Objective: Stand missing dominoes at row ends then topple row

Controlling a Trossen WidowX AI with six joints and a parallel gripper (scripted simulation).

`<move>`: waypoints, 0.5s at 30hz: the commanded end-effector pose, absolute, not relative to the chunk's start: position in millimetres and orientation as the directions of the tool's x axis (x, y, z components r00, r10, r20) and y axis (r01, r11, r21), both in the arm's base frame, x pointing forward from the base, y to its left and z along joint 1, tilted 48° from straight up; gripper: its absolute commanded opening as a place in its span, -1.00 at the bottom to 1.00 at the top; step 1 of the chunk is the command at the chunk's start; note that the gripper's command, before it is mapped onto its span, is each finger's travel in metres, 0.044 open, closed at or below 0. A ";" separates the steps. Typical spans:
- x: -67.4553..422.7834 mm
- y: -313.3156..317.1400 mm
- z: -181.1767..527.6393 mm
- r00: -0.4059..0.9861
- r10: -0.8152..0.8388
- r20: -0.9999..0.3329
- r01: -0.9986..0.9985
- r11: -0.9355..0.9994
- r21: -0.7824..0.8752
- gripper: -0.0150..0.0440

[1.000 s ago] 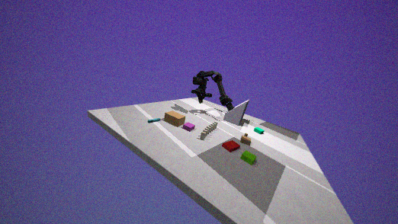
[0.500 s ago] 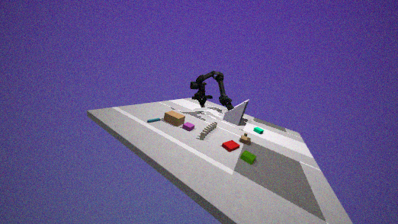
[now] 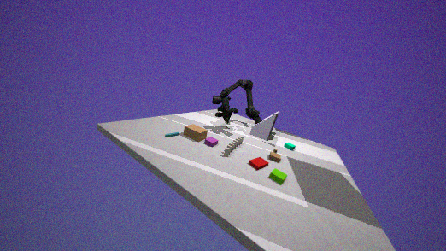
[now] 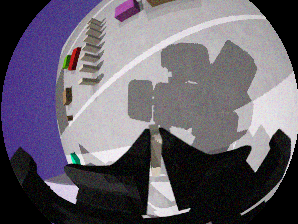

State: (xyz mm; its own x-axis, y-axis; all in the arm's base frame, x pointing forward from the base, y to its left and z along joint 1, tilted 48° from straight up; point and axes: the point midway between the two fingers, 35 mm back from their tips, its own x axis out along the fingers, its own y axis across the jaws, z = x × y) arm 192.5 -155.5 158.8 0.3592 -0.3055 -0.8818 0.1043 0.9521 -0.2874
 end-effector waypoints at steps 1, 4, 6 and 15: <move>194.0 -157.3 156.4 0.409 -0.280 -0.869 0.096 0.960 -0.264 -0.41; 195.5 -159.7 155.4 0.456 -0.260 -0.851 0.090 0.965 -0.246 -0.41; 196.8 -161.2 154.9 0.491 -0.246 -0.836 0.082 0.968 -0.236 -0.41; 200.6 -168.6 156.8 0.638 -0.199 -0.744 0.043 0.974 -0.223 -0.41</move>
